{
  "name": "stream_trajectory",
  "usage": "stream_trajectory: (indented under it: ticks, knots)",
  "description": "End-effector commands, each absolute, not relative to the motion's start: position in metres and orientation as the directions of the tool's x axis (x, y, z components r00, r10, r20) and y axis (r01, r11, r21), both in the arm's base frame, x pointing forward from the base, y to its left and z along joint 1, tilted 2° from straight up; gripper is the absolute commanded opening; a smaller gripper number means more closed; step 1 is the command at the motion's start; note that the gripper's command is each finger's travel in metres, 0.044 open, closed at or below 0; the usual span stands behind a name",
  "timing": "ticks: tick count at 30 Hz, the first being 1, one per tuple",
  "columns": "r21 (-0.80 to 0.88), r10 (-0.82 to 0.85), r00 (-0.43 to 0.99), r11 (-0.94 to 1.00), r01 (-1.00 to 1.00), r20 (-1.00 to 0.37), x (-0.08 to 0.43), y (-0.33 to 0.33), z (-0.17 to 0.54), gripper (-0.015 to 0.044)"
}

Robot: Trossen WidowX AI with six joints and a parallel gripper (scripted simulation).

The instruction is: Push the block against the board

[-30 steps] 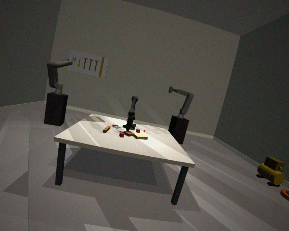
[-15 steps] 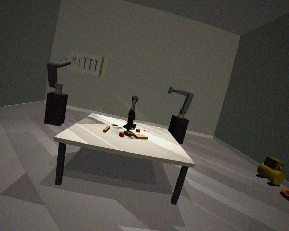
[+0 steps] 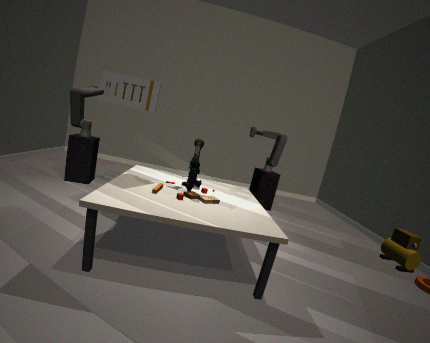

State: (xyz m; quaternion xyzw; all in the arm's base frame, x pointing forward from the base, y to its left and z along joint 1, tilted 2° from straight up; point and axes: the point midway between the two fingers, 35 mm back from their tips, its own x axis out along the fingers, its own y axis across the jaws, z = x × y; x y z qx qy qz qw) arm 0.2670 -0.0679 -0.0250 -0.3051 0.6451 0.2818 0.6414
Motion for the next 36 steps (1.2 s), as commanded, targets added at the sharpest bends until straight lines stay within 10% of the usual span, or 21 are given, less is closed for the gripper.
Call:
stream_trajectory:
  ticks: [1, 36]
  knots:
    - [-0.024, -0.028, 0.007, 0.654, -0.756, -1.0, 0.261, -0.072, -0.026, 0.0]
    - [-0.025, -0.031, 0.006, 0.692, -0.722, -1.0, 0.245, -0.094, 0.03, 0.0]
